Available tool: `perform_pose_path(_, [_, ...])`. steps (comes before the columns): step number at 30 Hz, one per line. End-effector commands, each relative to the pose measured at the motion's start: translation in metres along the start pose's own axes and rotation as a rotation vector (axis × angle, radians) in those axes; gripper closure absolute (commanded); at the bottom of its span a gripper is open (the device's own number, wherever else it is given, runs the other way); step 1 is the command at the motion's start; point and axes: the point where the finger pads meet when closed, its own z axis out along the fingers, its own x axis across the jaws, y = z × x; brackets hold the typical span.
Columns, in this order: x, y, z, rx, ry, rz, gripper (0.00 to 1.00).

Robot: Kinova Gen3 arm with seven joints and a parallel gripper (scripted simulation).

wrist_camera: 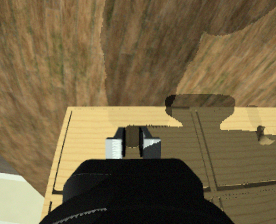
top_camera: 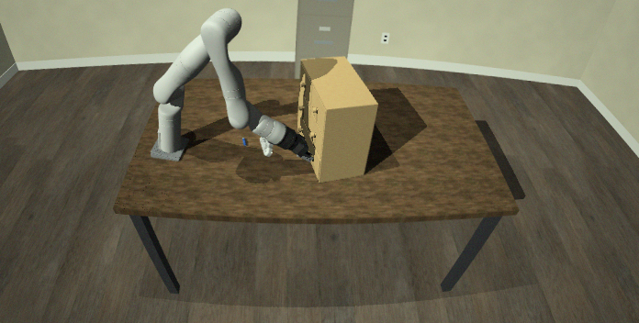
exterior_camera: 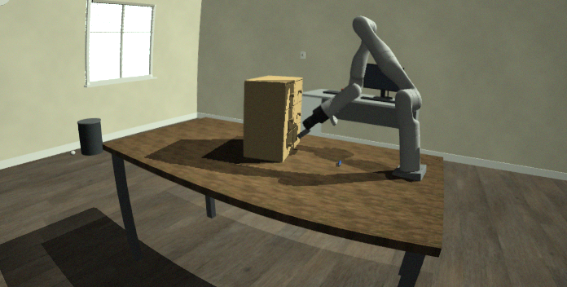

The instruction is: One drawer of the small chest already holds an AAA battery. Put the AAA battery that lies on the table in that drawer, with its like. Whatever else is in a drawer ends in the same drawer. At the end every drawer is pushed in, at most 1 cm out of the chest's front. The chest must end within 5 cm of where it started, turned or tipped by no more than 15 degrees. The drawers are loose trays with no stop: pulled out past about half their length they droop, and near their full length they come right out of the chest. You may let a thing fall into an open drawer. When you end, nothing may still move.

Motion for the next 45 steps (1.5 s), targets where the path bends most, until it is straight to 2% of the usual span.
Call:
perform_pose_path(1, [0.000,0.000,-0.001,-0.001,-0.001,0.000,0.63])
perform_pose_path(45, [0.000,-0.012,-0.016,-0.001,-0.001,0.000,0.63])
